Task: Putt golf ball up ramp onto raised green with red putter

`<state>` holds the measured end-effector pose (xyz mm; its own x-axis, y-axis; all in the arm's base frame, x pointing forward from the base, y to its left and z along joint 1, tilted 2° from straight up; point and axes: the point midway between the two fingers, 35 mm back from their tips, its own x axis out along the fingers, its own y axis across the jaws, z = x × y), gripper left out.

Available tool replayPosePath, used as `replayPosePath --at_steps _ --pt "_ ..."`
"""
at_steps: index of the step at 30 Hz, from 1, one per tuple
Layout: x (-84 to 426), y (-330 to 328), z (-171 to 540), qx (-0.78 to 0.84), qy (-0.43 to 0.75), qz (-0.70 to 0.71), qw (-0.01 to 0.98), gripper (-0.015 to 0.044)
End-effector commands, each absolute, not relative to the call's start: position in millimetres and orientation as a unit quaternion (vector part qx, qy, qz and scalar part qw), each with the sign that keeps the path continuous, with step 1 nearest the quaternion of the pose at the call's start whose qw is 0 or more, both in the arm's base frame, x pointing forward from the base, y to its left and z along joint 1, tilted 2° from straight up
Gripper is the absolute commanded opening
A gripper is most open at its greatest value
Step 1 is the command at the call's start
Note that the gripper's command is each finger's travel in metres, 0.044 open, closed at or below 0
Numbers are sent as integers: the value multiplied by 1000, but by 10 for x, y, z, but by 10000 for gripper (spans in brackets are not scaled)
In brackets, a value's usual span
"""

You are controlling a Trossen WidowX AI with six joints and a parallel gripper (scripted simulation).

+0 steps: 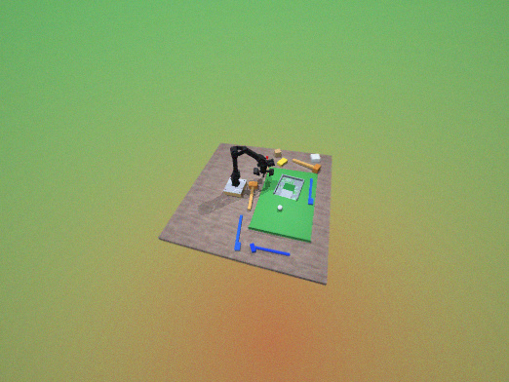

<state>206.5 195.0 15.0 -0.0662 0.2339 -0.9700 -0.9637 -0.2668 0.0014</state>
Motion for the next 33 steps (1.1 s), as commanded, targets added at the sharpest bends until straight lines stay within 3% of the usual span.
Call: replayPosePath --at_steps 1,5,21,33 --pt "2043 1943 64 -488 373 631 474 440" --pt "2043 1943 54 -488 373 631 474 440" --pt "2059 1945 89 -489 374 628 476 20" --pt "2093 1974 348 -489 374 628 476 0"
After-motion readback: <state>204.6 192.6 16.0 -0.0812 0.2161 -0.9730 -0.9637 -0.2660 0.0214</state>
